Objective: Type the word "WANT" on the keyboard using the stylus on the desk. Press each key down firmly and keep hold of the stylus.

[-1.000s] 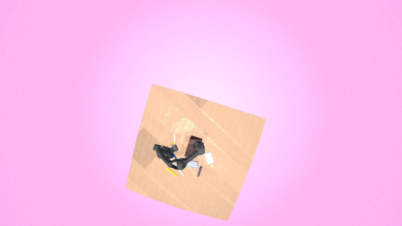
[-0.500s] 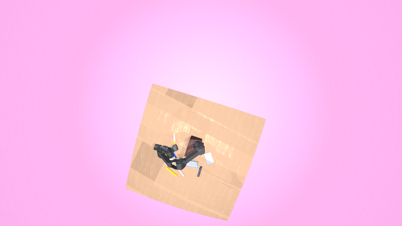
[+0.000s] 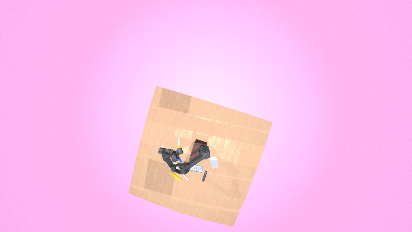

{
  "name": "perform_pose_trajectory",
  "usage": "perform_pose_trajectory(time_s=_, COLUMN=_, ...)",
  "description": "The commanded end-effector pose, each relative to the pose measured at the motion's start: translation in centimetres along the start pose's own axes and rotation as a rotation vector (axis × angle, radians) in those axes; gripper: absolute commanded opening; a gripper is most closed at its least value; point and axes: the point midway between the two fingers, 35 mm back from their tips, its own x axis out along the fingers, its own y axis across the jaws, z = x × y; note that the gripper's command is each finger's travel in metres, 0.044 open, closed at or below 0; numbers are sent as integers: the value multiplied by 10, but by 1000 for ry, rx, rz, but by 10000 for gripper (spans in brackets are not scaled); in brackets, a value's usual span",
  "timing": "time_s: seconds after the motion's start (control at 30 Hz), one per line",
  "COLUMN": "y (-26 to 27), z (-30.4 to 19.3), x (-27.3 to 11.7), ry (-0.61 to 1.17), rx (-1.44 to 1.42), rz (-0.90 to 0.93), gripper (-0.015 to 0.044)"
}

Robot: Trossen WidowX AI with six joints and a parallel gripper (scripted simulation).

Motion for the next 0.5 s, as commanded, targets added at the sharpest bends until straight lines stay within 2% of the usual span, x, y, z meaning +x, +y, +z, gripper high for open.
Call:
perform_pose_trajectory(time_s=0.0, y=2, z=-3, x=7, ry=-5, rx=10, rz=2, gripper=0)
perform_pose_trajectory(time_s=0.13, y=2, z=-3, x=7, ry=-5, rx=10, rz=2, gripper=0)
perform_pose_trajectory(time_s=0.33, y=1, z=-3, x=6, ry=-1, rx=2, rz=3, gripper=150)
perform_pose_trajectory(time_s=0.47, y=1, z=-3, x=6, ry=-1, rx=2, rz=3, gripper=150)
